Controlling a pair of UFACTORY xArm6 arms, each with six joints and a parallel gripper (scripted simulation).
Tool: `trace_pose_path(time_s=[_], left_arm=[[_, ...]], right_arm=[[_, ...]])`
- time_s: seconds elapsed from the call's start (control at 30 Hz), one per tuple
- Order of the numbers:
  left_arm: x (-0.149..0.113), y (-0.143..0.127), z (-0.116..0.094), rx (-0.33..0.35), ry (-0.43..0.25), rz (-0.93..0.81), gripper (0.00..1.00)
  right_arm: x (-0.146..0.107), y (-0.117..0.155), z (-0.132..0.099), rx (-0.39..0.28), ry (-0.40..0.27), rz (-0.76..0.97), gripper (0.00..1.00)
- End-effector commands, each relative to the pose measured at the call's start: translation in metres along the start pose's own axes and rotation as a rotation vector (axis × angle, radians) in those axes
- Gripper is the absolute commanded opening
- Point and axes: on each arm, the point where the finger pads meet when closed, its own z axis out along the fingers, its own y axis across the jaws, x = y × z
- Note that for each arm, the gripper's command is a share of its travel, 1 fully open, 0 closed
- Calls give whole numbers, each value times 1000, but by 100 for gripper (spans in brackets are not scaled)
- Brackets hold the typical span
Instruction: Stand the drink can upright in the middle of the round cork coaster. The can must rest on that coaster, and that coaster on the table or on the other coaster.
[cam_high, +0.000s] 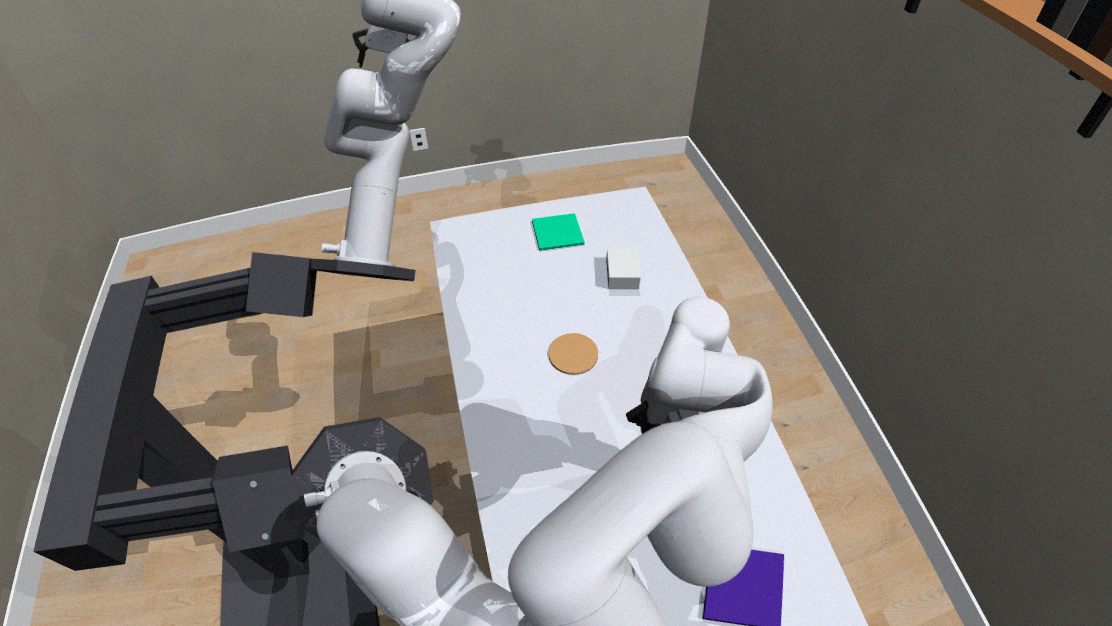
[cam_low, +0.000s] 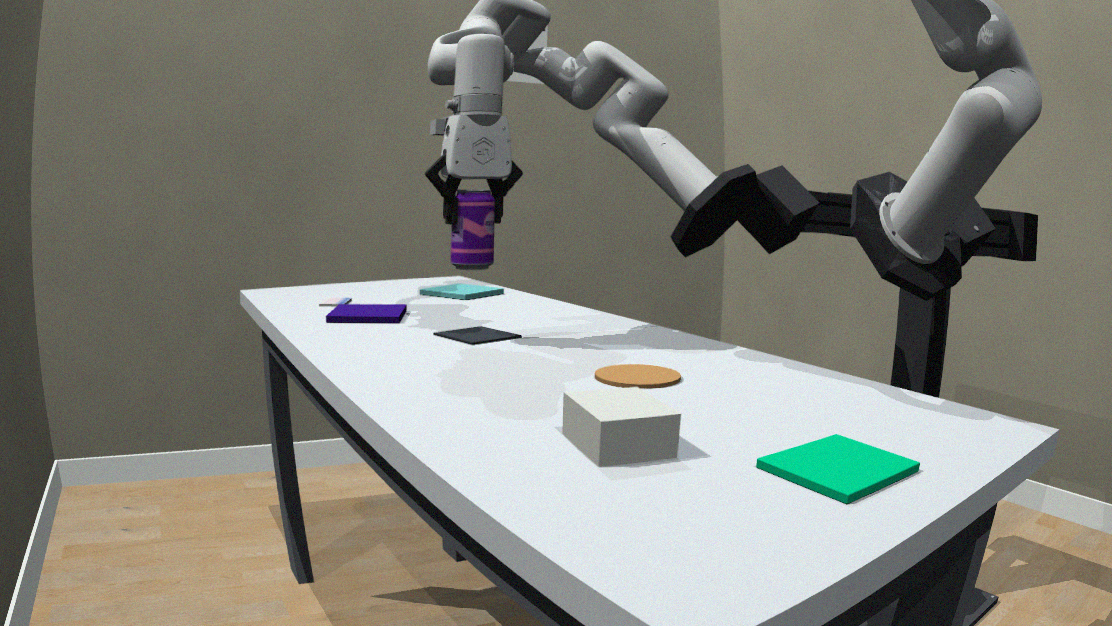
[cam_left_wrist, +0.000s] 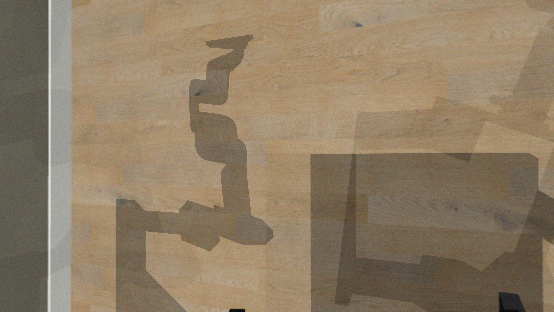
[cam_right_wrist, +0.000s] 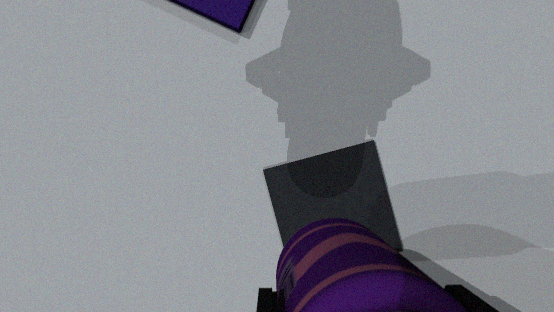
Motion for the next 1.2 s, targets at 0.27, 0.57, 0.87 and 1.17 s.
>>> trace_pose_path(time_s=[0.27, 0.57, 0.87, 1.17], left_arm=[[1, 0, -2, 0, 6, 0, 100], [1, 0, -2, 0, 6, 0, 100], [1, 0, -2, 0, 6, 0, 100], [1, 0, -2, 0, 6, 0, 100]], right_arm=[[-97, -5, -9, 0, -13, 1, 0], [-180, 13, -11, -1, -14, 1, 0], [-269, 54, -7, 2, -7, 1, 0], [-301, 75, -3, 4, -1, 1, 0]])
